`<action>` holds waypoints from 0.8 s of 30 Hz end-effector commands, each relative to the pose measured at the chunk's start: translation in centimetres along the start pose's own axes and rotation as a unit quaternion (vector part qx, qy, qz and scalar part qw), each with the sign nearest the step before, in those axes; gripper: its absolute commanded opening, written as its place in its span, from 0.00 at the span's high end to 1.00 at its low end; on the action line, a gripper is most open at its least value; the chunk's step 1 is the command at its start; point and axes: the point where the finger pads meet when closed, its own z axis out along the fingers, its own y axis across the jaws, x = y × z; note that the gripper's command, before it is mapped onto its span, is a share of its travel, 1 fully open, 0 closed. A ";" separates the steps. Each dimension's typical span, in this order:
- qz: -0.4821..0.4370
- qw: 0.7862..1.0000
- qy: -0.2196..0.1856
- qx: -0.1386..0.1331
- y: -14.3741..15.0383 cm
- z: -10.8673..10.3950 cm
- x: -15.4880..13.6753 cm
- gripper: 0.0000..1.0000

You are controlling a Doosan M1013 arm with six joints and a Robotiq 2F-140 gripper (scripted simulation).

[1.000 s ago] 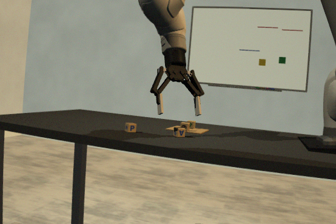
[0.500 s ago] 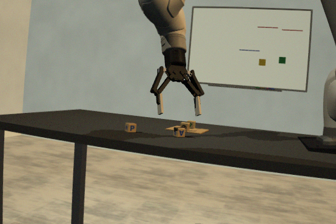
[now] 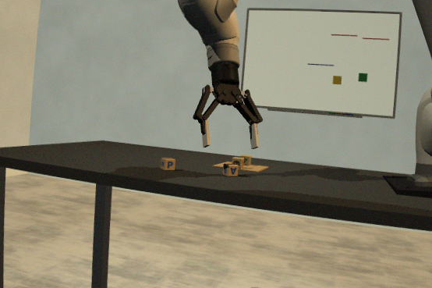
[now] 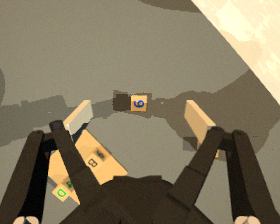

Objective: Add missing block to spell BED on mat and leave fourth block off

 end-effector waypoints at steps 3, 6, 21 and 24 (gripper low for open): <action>0.005 1.000 -0.001 0.000 0.0 -0.1 -0.1 0.00; 0.021 1.000 -0.002 0.000 0.0 -0.5 -0.3 0.00; 0.243 0.970 -0.026 -0.008 -0.5 -5.4 -3.1 0.00; 0.302 0.953 -0.032 -0.012 -0.7 -6.8 -3.8 0.00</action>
